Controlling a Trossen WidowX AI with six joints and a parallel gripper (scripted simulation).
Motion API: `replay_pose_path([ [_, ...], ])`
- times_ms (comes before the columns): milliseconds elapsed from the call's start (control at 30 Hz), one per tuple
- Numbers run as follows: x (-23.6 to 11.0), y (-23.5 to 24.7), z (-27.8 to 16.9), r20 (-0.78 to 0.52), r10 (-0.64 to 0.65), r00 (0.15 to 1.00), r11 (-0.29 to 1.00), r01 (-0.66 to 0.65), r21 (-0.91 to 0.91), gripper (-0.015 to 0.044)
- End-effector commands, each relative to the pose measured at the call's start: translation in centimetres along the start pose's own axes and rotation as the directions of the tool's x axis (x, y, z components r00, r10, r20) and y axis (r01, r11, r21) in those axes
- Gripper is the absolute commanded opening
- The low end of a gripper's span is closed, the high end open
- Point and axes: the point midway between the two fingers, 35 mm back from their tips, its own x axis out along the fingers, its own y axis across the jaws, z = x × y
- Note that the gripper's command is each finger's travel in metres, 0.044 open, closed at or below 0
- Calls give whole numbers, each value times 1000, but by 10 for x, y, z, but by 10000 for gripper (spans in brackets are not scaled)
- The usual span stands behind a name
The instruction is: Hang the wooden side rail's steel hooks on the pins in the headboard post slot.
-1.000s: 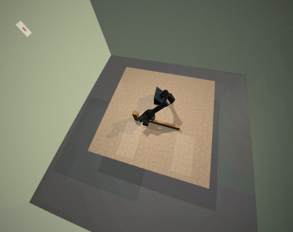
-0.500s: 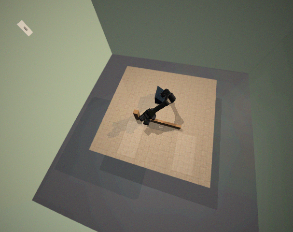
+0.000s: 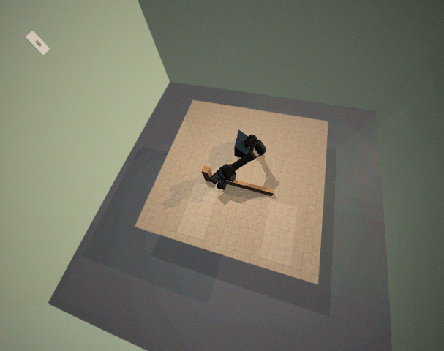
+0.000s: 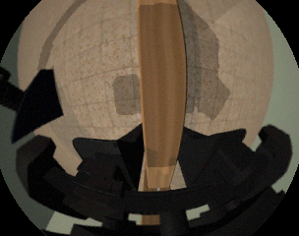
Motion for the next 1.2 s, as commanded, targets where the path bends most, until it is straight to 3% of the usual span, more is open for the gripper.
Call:
replay_pose_path([
  [0,-3,-1,-3,-3,-13,1000,1000,13,1,0],
  [1167,-2,2,-7,-3,-13,1000,1000,13,1,0],
])
